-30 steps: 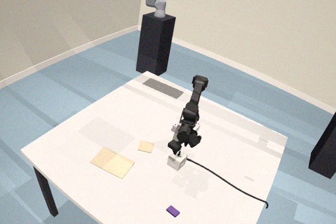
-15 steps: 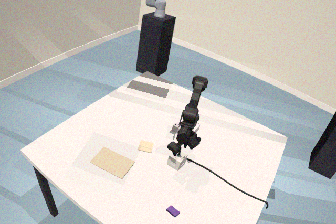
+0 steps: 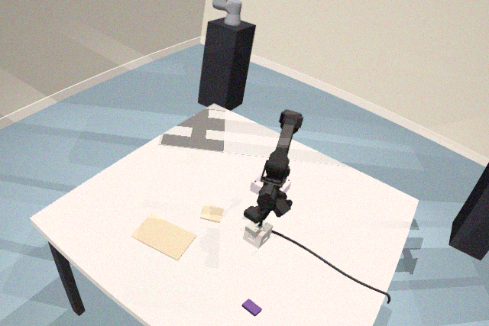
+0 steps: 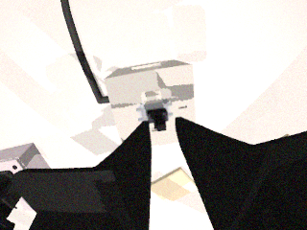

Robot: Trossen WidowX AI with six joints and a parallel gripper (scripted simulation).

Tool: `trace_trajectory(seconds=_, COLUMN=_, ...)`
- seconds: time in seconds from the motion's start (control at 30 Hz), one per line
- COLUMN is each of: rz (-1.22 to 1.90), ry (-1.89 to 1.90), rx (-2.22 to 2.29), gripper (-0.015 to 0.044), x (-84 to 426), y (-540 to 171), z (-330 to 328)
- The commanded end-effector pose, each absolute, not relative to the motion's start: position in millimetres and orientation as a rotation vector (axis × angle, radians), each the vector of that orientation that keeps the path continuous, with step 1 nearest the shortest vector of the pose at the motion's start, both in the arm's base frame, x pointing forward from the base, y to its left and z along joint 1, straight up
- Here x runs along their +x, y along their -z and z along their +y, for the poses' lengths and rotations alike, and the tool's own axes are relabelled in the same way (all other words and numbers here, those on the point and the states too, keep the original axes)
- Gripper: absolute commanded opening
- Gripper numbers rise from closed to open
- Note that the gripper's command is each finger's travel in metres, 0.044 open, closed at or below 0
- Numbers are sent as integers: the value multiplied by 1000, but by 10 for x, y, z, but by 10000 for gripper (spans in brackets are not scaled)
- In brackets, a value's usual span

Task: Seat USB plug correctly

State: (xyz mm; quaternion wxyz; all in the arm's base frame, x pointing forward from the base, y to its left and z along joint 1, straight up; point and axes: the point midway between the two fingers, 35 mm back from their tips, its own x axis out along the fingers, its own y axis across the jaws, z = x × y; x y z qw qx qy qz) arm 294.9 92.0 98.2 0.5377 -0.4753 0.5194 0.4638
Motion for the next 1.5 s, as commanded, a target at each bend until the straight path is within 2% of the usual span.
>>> trace_trajectory(seconds=0.0, rz=1236, ry=-1103, rx=-1131, gripper=13, x=2949, y=-985, z=920)
trace_trajectory(seconds=0.07, rz=1236, ry=-1103, rx=-1131, gripper=0, x=2949, y=-985, z=920)
trace_trajectory(seconds=1.47, rz=1237, ry=-1104, rx=-1130, gripper=0, x=2943, y=-1152, z=919)
